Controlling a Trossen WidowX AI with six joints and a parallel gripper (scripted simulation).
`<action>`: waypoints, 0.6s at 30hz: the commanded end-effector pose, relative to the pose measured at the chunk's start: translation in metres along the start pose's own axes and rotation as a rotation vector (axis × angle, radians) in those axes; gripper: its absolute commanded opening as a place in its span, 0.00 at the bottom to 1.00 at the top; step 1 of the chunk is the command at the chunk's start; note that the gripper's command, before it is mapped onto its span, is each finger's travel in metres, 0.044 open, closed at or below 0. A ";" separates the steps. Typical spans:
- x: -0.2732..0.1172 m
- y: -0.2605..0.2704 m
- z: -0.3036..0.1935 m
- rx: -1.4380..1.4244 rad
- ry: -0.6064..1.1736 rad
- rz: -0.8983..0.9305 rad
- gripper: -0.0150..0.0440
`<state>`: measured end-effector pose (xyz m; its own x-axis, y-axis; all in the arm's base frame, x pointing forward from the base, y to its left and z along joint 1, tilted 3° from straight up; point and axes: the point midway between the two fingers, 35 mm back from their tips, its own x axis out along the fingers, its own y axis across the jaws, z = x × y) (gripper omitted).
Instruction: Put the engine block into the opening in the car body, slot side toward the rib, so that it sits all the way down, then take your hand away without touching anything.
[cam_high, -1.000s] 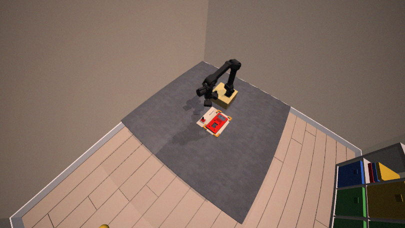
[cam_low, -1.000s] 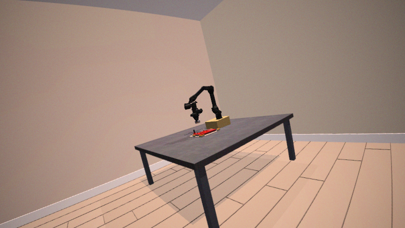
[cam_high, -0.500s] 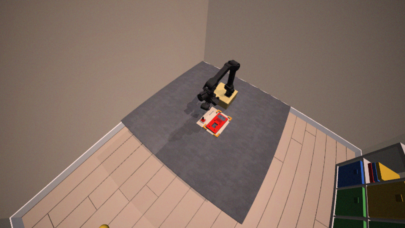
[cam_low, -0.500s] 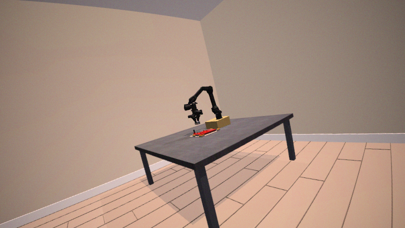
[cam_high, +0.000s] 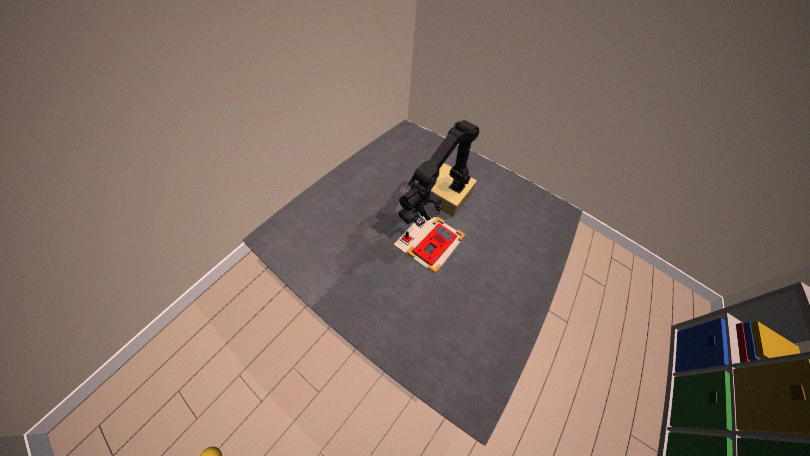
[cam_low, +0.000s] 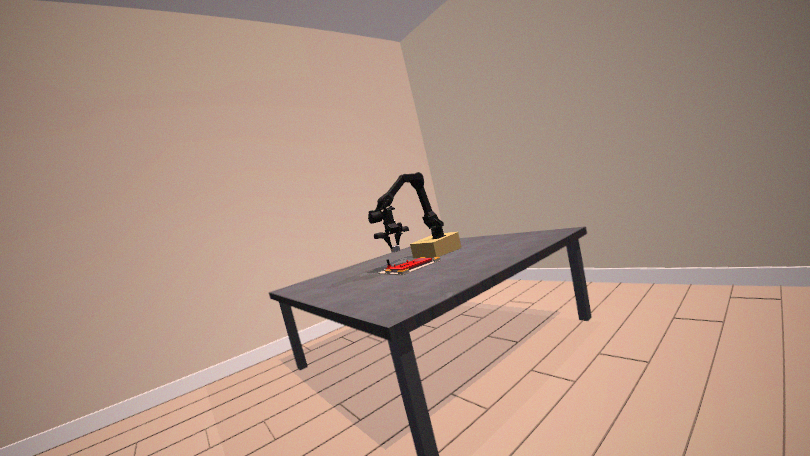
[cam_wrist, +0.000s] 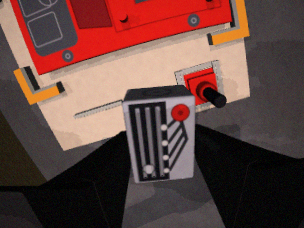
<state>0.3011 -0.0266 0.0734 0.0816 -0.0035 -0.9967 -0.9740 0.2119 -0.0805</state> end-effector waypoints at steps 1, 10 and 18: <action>0.003 -0.004 0.007 0.107 0.002 -0.003 0.25; 0.010 -0.009 0.026 0.360 -0.001 -0.003 0.25; 0.017 -0.012 0.044 0.583 -0.005 -0.002 0.25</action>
<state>0.3196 0.0086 0.0600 0.0826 0.0027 -0.9966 -0.7500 0.6587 -0.0604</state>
